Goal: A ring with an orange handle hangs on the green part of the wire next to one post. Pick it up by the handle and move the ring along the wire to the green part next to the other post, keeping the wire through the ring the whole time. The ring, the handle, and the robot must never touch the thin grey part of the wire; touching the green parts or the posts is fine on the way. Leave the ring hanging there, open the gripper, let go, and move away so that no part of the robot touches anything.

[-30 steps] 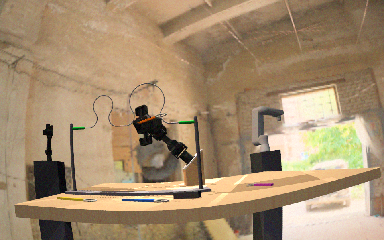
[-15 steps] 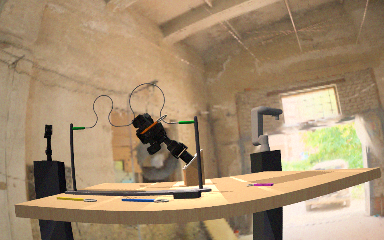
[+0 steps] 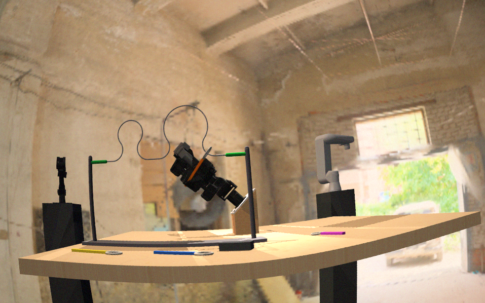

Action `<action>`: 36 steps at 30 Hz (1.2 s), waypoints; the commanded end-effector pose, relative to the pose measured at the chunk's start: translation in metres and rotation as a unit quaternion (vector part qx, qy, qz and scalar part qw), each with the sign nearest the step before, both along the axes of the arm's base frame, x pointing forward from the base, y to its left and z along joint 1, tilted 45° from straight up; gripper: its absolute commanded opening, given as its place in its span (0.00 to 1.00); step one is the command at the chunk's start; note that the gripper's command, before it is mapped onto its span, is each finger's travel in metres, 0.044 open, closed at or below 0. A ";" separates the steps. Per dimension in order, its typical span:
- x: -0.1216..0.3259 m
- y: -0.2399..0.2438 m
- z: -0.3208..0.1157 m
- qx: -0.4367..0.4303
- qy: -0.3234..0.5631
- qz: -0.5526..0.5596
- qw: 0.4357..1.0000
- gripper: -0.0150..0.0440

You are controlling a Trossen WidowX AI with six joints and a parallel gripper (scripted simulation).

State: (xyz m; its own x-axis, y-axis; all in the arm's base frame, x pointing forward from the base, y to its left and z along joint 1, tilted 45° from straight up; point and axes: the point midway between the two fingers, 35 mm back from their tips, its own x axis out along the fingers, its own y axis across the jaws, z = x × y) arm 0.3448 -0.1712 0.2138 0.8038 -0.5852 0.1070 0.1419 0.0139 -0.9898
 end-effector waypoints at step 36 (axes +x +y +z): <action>0.011 0.049 -0.103 0.321 -0.062 0.004 0.945 0.00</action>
